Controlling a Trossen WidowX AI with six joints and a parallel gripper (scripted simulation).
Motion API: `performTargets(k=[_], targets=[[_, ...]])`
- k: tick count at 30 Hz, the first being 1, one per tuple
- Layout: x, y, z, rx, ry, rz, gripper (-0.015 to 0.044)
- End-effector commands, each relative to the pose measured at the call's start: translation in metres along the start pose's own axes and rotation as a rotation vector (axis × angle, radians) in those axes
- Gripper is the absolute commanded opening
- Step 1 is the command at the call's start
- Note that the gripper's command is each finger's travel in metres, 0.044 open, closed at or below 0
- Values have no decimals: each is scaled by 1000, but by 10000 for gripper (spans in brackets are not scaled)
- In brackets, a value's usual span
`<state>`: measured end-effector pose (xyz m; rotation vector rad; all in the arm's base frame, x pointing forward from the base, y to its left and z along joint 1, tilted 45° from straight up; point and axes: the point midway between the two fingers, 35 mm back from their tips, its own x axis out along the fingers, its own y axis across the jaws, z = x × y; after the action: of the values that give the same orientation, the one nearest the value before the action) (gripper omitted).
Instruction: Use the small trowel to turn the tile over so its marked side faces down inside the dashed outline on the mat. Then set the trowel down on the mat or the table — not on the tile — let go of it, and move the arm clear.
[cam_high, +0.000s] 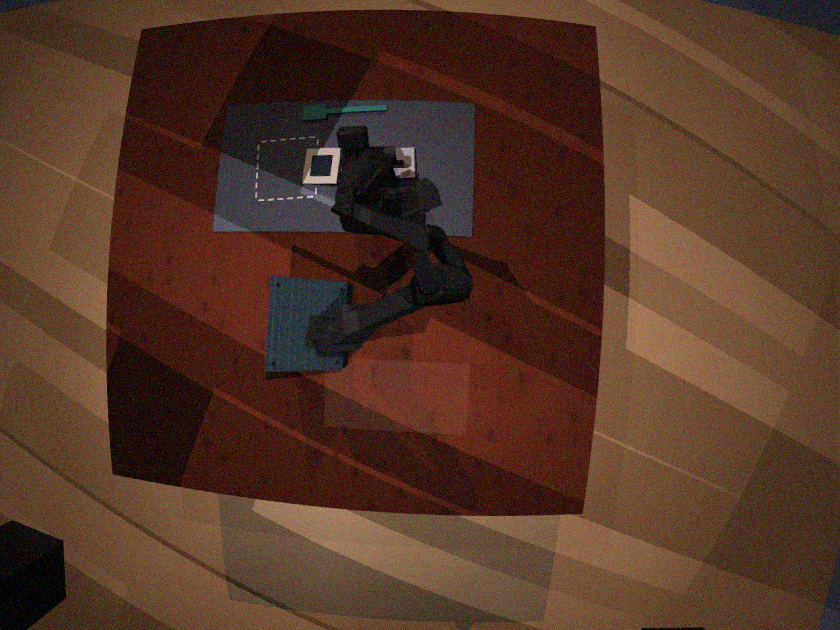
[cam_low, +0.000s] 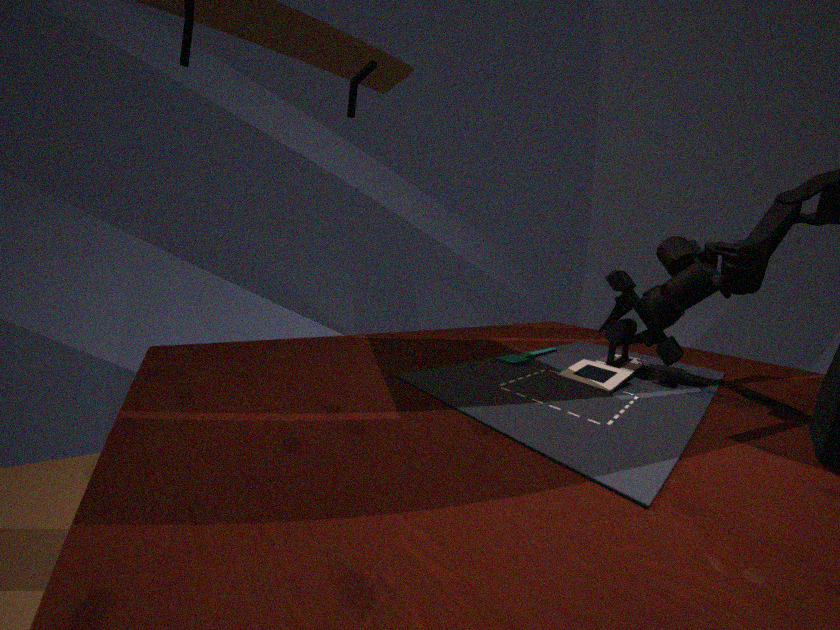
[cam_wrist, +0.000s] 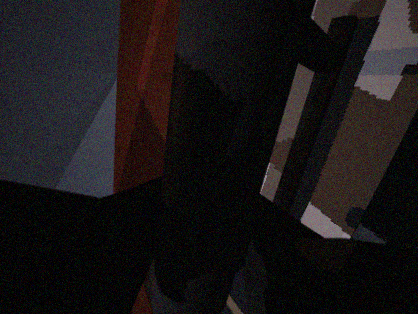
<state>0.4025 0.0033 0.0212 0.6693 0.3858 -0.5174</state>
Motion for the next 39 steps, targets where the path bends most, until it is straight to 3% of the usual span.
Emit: performTargets(k=[1, 39], targets=[[-7, 16, -1, 17, 8, 31, 0], [-26, 38, -75, 21, 12, 31, 0]])
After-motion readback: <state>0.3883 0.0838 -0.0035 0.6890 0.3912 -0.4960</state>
